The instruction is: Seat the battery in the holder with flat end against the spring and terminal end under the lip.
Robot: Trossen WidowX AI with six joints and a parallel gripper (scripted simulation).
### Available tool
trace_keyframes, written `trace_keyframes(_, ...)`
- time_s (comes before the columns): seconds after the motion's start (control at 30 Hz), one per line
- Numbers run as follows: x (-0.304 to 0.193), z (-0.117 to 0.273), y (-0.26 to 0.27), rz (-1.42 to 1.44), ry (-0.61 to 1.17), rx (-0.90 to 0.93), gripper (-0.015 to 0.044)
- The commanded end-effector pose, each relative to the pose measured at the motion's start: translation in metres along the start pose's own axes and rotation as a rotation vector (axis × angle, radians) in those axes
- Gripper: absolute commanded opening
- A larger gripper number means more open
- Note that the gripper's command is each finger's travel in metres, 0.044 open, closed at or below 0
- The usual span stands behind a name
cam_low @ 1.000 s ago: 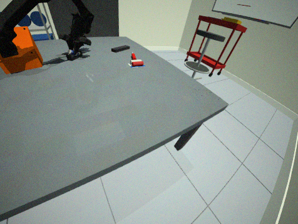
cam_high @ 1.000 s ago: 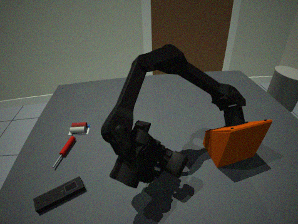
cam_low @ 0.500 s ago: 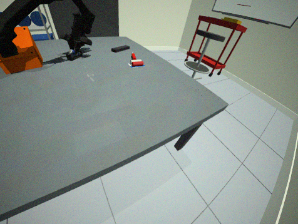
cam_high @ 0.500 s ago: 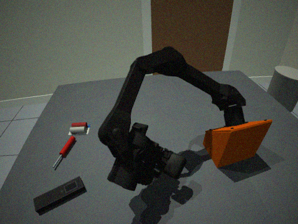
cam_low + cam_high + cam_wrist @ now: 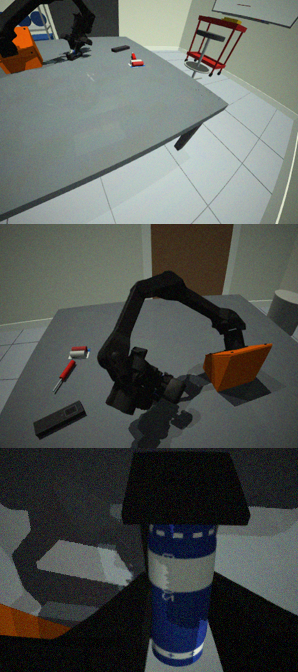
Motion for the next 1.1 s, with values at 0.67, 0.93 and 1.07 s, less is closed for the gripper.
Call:
trace_keyframes(0.67,0.0010,-0.0043,0.0011,0.007,-0.113,0.058,0.0083)
trace_keyframes(0.93,0.0002,-0.0061,0.0010,0.010,-0.148,0.074,0.0083)
trace_keyframes(1.07,-0.0002,-0.0069,0.0009,0.012,-0.166,0.082,0.0083)
Point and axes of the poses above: the point midway between the two fingers, 35 mm back from their tips, its own z axis back along the fingers, its own y axis across the jaws, x = y × z, the point moved 1 cm from there along z, back along the fingers, and after that the axes turned 14 degrees about -z, right-handed, at the moved point
